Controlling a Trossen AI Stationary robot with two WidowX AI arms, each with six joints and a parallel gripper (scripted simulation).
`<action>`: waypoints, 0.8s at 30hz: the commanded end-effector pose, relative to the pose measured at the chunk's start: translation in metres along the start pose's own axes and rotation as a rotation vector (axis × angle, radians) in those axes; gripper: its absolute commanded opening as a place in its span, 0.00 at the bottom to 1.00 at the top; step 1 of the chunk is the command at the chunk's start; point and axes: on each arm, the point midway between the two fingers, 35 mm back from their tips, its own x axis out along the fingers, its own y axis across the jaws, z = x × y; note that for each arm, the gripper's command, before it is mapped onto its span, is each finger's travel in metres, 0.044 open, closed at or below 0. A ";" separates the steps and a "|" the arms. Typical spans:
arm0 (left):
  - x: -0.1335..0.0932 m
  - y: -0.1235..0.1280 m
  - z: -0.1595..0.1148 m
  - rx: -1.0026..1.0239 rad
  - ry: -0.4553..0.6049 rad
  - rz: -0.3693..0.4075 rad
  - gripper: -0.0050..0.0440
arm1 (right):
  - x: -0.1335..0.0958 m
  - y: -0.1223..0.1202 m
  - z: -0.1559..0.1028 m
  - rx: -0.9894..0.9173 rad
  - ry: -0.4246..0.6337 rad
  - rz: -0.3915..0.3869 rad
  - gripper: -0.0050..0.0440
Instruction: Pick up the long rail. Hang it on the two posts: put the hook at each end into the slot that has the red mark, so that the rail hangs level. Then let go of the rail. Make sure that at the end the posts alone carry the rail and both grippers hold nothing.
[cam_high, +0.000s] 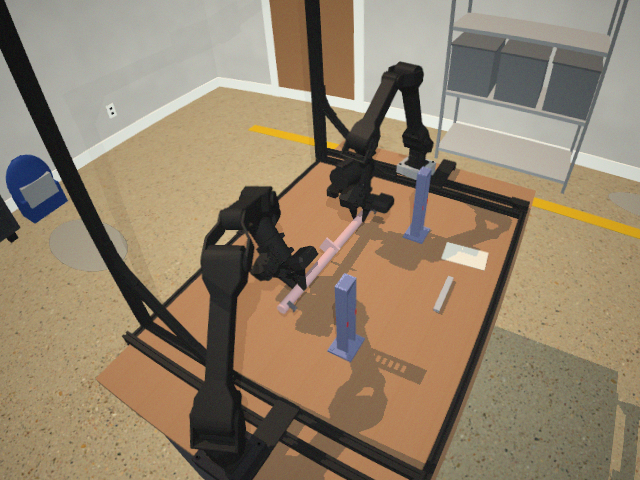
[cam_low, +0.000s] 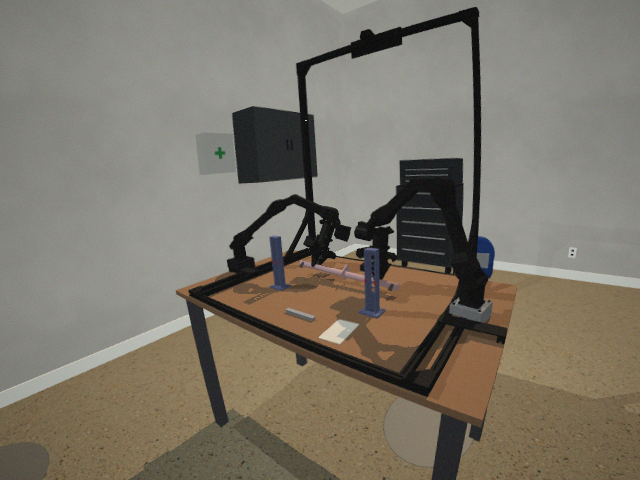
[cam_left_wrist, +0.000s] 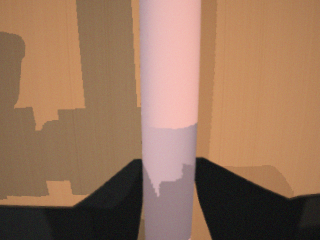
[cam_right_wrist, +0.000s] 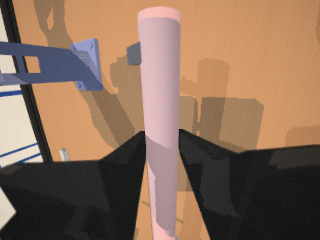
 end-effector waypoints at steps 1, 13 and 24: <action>-0.013 0.000 0.002 -0.002 0.022 -0.004 0.10 | -0.005 0.005 0.003 0.014 0.022 -0.004 0.10; -0.020 0.001 0.002 -0.002 0.060 -0.004 0.10 | 0.001 0.001 0.002 0.035 0.053 -0.006 0.10; -0.017 0.001 0.003 -0.003 0.112 -0.004 0.10 | 0.017 -0.009 0.000 0.061 0.095 -0.006 0.10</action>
